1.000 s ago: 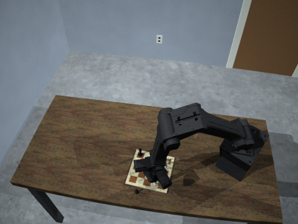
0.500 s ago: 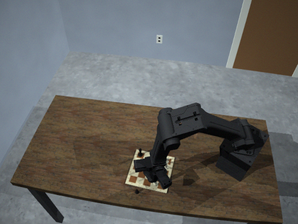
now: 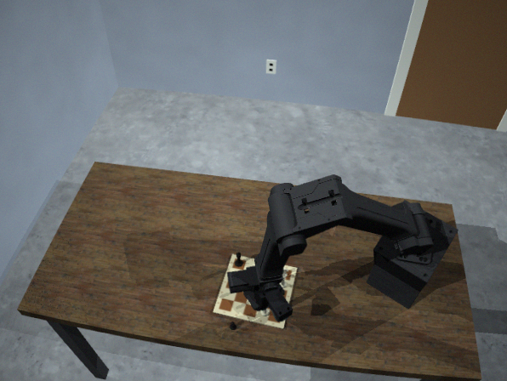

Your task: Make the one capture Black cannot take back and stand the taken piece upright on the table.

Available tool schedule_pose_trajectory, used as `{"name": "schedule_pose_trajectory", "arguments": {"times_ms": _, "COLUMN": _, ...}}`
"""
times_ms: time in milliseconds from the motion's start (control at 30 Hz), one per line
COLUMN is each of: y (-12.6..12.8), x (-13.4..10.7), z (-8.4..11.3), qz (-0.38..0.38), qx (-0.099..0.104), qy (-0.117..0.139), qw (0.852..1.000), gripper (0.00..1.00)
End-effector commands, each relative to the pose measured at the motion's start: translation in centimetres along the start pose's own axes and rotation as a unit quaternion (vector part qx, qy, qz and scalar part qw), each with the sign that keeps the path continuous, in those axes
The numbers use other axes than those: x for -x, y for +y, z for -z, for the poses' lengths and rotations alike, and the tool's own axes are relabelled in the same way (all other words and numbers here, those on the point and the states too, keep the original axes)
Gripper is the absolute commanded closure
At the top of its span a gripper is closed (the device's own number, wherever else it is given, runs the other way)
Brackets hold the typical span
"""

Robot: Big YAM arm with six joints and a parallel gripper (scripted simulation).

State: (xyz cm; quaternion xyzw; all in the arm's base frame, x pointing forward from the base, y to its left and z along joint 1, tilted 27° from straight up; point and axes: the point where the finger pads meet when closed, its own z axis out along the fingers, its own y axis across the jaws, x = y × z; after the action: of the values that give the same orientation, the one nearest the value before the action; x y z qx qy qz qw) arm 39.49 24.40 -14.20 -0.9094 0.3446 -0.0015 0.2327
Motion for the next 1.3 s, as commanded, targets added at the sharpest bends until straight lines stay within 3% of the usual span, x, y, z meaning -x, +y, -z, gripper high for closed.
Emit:
{"name": "schedule_pose_trajectory", "arguments": {"times_ms": 0, "y": -1.3, "x": -1.3, "z": 0.9, "qz": -0.006, "qx": -0.019, "qy": 0.01, "qw": 1.0, "gripper": 1.0}}
{"name": "schedule_pose_trajectory", "arguments": {"times_ms": 200, "y": -1.3, "x": -1.3, "z": 0.9, "qz": -0.006, "qx": -0.019, "qy": 0.01, "qw": 1.0, "gripper": 1.0}}
{"name": "schedule_pose_trajectory", "arguments": {"times_ms": 233, "y": -1.3, "x": -1.3, "z": 0.9, "qz": -0.006, "qx": -0.019, "qy": 0.01, "qw": 1.0, "gripper": 0.91}}
{"name": "schedule_pose_trajectory", "arguments": {"times_ms": 300, "y": -1.3, "x": -1.3, "z": 0.9, "qz": -0.006, "qx": -0.019, "qy": 0.01, "qw": 1.0, "gripper": 0.91}}
{"name": "schedule_pose_trajectory", "arguments": {"times_ms": 333, "y": -1.3, "x": -1.3, "z": 0.9, "qz": -0.006, "qx": -0.019, "qy": 0.01, "qw": 1.0, "gripper": 0.83}}
{"name": "schedule_pose_trajectory", "arguments": {"times_ms": 400, "y": -1.3, "x": -1.3, "z": 0.9, "qz": -0.006, "qx": -0.019, "qy": 0.01, "qw": 1.0, "gripper": 0.83}}
{"name": "schedule_pose_trajectory", "arguments": {"times_ms": 433, "y": -1.3, "x": -1.3, "z": 0.9, "qz": -0.006, "qx": -0.019, "qy": 0.01, "qw": 1.0, "gripper": 0.75}}
{"name": "schedule_pose_trajectory", "arguments": {"times_ms": 500, "y": -1.3, "x": -1.3, "z": 0.9, "qz": -0.006, "qx": -0.019, "qy": 0.01, "qw": 1.0, "gripper": 0.75}}
{"name": "schedule_pose_trajectory", "arguments": {"times_ms": 533, "y": -1.3, "x": -1.3, "z": 0.9, "qz": -0.006, "qx": -0.019, "qy": 0.01, "qw": 1.0, "gripper": 0.67}}
{"name": "schedule_pose_trajectory", "arguments": {"times_ms": 667, "y": -1.3, "x": -1.3, "z": 0.9, "qz": -0.006, "qx": -0.019, "qy": 0.01, "qw": 1.0, "gripper": 0.67}}
{"name": "schedule_pose_trajectory", "arguments": {"times_ms": 700, "y": -1.3, "x": -1.3, "z": 0.9, "qz": -0.006, "qx": -0.019, "qy": 0.01, "qw": 1.0, "gripper": 0.59}}
{"name": "schedule_pose_trajectory", "arguments": {"times_ms": 1067, "y": -1.5, "x": -1.3, "z": 1.3, "qz": -0.005, "qx": -0.02, "qy": 0.01, "qw": 1.0, "gripper": 0.59}}
{"name": "schedule_pose_trajectory", "arguments": {"times_ms": 1267, "y": -0.6, "x": -0.9, "z": 2.0, "qz": -0.002, "qx": -0.01, "qy": 0.006, "qw": 1.0, "gripper": 0.59}}
